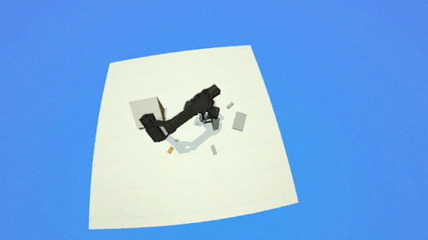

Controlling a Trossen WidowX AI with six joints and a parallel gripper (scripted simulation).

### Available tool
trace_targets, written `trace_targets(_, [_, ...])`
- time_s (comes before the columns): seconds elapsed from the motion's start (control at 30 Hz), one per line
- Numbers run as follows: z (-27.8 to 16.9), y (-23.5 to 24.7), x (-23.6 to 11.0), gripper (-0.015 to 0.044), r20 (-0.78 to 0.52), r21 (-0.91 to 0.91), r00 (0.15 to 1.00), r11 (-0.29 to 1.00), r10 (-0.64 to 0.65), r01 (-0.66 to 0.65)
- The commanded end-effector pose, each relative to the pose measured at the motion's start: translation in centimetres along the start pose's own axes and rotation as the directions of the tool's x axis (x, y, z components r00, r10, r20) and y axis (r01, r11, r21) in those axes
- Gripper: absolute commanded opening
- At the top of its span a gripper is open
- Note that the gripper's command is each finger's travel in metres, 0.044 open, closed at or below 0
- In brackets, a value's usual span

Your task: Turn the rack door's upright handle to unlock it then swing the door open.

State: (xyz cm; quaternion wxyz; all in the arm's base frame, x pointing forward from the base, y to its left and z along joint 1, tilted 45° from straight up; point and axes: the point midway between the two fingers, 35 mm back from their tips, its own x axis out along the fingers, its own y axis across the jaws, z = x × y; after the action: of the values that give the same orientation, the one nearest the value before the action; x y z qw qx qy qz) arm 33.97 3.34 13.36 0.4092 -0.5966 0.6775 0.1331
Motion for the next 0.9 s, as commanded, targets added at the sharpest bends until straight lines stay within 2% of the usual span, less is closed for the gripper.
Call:
trace_targets(0.0, [0.09, -0.04, 0.12, 0.0292, -0.001, -0.218, 1.000, 0.976, 0.000, 0.000])
trace_targets(0.3, [0.10, -0.03, 0.13, 0.0292, -0.001, -0.591, 1.000, 0.806, 0.000, -0.001])
trace_targets(0.53, [0.10, -0.03, 0.13, 0.0292, -0.001, -0.598, 1.000, 0.802, 0.000, -0.001])
trace_targets(0.87, [0.10, -0.03, 0.13, 0.0226, -0.001, -0.598, 1.000, 0.802, 0.000, -0.001])
